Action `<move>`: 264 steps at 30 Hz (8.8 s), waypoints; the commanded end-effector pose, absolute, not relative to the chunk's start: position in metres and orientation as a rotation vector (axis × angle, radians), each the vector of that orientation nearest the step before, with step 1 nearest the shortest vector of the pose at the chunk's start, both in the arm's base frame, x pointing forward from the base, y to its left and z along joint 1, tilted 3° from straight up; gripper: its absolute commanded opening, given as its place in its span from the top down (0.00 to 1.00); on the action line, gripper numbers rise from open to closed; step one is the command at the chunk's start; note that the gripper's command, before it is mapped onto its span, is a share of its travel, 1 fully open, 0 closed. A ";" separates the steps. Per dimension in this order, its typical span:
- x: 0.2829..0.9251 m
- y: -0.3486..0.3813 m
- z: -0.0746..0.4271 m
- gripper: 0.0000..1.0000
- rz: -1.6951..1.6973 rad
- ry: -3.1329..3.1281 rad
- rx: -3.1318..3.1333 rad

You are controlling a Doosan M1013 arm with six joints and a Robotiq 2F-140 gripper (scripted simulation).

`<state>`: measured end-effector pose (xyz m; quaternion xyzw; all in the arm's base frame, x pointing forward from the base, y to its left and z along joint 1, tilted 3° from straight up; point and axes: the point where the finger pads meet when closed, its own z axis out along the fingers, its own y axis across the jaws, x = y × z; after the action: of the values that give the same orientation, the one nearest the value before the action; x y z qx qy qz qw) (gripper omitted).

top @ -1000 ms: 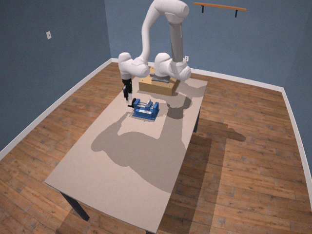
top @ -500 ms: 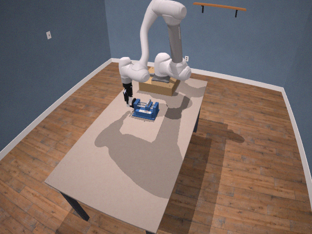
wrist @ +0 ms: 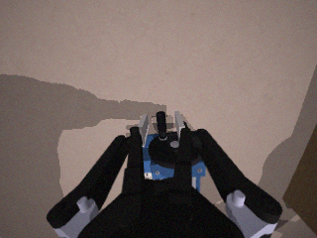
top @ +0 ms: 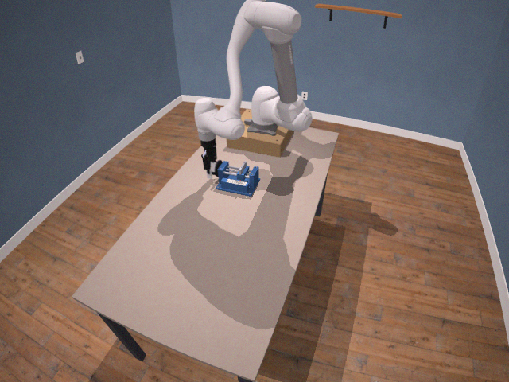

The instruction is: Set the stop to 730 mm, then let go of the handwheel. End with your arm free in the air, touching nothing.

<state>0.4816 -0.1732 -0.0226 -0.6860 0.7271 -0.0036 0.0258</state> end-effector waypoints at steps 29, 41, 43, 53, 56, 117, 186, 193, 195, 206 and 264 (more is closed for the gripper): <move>0.482 -0.173 -0.024 0.96 -0.010 2.247 -2.120; 0.482 -0.173 -0.024 0.96 -0.010 2.247 -2.120; 0.482 -0.173 -0.024 0.96 -0.010 2.247 -2.120; 0.482 -0.173 -0.024 0.96 -0.010 2.247 -2.120; 0.481 -0.173 -0.024 0.96 -0.010 2.247 -2.120; 0.453 -0.171 -0.031 0.96 -0.010 2.247 -2.120; 0.465 -0.174 0.033 0.96 -0.010 2.247 -2.120; 0.476 -0.174 0.029 0.96 -0.010 2.247 -2.120; 0.478 -0.175 0.028 0.96 -0.010 2.247 -2.120; 0.490 -0.175 0.012 0.96 -0.010 2.247 -2.120; 0.428 -0.171 0.003 0.96 -0.010 2.247 -2.120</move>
<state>0.4275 -0.1707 -0.0019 -0.6861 0.7271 -0.0032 0.0256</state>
